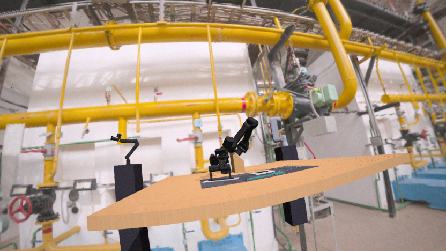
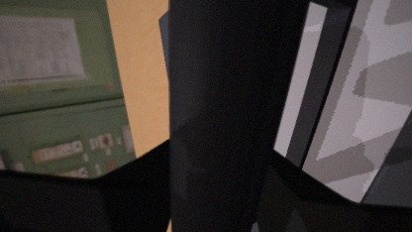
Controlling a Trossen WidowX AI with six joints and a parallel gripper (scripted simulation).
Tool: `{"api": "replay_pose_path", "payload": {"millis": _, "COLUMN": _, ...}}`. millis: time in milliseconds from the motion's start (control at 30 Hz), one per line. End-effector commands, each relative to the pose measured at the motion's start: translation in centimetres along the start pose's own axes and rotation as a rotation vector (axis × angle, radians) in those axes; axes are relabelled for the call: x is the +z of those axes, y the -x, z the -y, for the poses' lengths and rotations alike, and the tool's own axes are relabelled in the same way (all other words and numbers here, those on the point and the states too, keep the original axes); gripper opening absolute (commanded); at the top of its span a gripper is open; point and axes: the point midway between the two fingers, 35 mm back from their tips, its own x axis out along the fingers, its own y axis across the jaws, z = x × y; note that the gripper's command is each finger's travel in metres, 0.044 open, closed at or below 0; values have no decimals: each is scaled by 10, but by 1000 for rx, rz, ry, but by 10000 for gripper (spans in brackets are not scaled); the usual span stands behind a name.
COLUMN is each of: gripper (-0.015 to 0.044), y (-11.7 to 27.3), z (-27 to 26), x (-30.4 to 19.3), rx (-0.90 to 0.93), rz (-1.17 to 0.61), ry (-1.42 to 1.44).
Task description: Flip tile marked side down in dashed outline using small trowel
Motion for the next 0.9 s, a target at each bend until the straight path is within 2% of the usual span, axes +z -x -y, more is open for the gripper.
{"api": "replay_pose_path", "payload": {"millis": 0, "gripper": 122, "y": 0, "z": -1, "x": 0, "rx": 2, "rz": 1, "ry": -3}}
{"api": "replay_pose_path", "payload": {"millis": 500, "gripper": 22, "y": 0, "z": -1, "x": 0, "rx": 2, "rz": 1, "ry": -3}}
{"api": "replay_pose_path", "payload": {"millis": 533, "gripper": 0, "y": 1, "z": -2, "x": 0, "rx": 2, "rz": 1, "ry": -3}}
{"api": "replay_pose_path", "payload": {"millis": 867, "gripper": 0, "y": 39, "z": -47, "x": 0, "rx": 1, "rz": 2, "ry": 0}}
